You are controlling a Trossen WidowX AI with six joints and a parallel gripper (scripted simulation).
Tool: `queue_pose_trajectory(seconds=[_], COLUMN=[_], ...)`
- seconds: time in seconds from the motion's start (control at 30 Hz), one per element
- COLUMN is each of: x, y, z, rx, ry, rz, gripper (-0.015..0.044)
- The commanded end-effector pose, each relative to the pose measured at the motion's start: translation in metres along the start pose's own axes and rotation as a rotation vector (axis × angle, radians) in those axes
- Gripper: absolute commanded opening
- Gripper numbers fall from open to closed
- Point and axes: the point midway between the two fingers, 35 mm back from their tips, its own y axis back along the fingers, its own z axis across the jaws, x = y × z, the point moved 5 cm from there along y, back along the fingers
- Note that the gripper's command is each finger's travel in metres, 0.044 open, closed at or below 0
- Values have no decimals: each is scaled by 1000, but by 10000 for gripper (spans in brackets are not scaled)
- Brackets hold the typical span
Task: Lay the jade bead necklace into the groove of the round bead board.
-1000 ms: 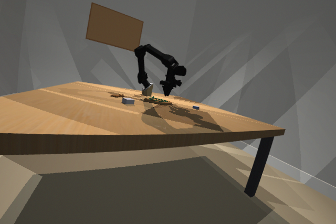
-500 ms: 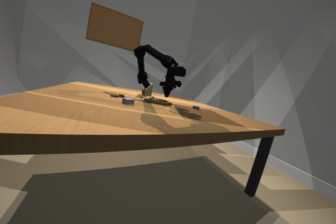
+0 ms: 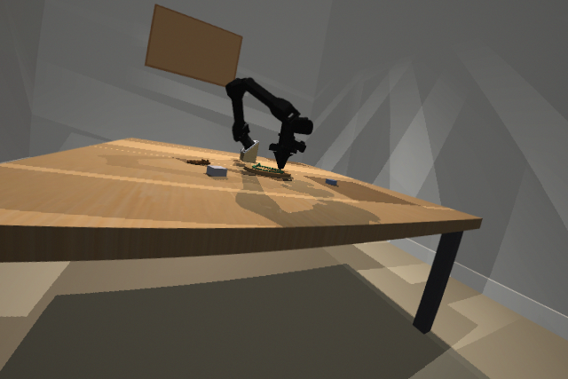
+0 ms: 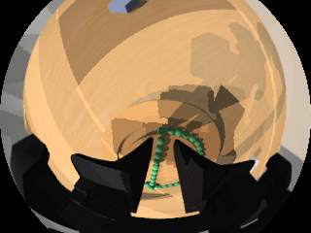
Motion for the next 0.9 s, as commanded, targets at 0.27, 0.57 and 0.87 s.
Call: queue_pose_trajectory(seconds=[0.27,0.57,0.87], x=[1,1,1], y=[-8,-8,-8], z=[1,1,1], rx=[-1,-1,-1], ry=[6,6,6], rz=[5,5,5], gripper=[94,0,0])
